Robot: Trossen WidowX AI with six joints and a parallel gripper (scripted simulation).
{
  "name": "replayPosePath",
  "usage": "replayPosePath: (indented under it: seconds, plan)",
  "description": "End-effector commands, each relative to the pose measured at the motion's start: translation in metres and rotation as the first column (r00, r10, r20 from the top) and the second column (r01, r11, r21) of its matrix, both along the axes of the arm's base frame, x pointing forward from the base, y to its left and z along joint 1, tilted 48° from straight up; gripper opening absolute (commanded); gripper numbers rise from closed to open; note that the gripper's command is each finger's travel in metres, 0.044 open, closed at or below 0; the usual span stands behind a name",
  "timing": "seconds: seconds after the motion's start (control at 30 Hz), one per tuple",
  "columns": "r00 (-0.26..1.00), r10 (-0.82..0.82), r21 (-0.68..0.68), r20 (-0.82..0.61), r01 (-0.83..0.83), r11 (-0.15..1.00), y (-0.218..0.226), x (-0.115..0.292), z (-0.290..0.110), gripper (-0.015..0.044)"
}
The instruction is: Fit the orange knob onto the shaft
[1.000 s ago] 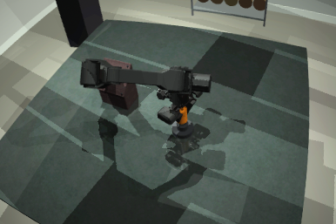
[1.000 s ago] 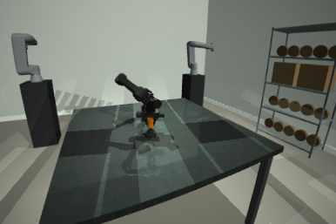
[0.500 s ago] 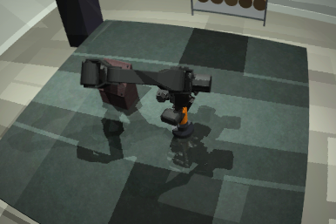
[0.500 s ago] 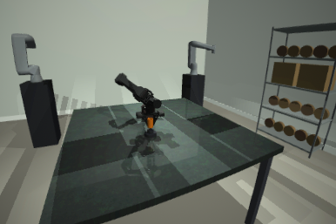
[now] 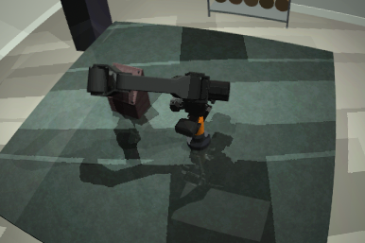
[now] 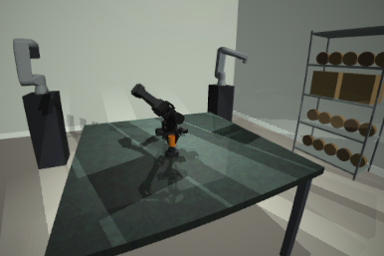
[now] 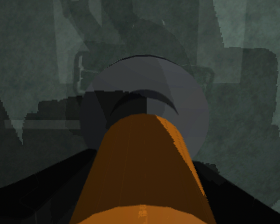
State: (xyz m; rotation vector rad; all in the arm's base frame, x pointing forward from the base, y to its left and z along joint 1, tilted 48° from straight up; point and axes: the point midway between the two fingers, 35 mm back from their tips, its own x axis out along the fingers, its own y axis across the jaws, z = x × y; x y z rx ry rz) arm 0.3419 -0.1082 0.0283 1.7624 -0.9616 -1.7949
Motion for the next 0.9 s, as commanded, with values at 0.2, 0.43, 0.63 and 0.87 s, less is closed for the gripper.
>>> replayPosePath:
  seconds: [0.2, 0.43, 0.63, 0.87]
  plan:
    - [0.996, -0.056, -0.005, 0.064, 0.057, 0.998, 0.0051, -0.0020, 0.0021, 0.0000]
    - [0.869, -0.326, 0.023, 0.373, 0.342, 0.939, 0.0044, -0.0006, 0.0021, 0.0000]
    - [0.593, -0.518, 0.133, 0.617, 0.569, 0.811, 0.0024, 0.0003, 0.0017, 0.0000]
    - [0.159, -0.612, 0.334, 0.774, 0.719, 0.609, 0.0014, 0.0000, 0.0019, 0.0000]
